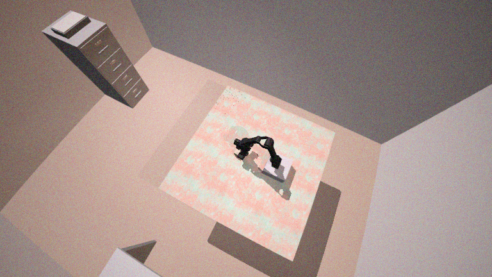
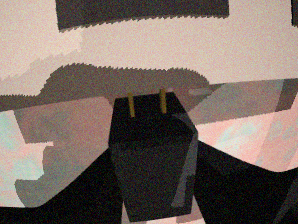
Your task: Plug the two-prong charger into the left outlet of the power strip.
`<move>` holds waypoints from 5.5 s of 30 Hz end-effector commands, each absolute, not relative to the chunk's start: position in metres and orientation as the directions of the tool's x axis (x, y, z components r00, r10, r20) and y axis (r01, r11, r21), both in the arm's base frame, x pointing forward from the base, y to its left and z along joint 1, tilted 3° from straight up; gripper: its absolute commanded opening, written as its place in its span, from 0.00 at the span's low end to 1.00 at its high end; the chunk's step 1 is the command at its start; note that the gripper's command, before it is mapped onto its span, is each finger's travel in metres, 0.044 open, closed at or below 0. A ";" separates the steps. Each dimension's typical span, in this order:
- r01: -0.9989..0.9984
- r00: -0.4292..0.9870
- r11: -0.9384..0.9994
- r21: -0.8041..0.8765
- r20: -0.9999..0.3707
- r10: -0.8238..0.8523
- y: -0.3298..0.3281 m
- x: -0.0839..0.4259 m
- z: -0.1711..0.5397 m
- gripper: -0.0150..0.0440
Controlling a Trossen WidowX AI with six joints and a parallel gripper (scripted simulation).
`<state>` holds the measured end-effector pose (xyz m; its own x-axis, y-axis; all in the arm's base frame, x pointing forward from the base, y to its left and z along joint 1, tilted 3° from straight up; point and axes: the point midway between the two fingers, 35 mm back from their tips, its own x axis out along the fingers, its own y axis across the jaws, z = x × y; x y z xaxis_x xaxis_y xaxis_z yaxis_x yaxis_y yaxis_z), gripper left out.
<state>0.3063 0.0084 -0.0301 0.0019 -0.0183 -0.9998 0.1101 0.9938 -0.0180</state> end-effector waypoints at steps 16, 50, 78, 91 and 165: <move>0.113 0.002 0.993 -0.014 -1.000 -0.015 0.008 0.309 -0.030 0.25; 0.113 0.003 0.993 -0.014 -1.000 -0.015 0.008 0.319 -0.029 0.25; 0.113 0.003 0.993 -0.014 -1.000 -0.015 0.007 0.328 -0.028 0.25; 0.113 0.004 0.993 -0.014 -1.000 -0.015 0.006 0.333 -0.028 0.25; 0.113 0.004 0.993 -0.014 -1.000 -0.015 0.006 0.338 -0.025 0.25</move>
<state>0.3282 0.0058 -0.0281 -0.0379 -0.0128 -0.9992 0.1129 0.9935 -0.0170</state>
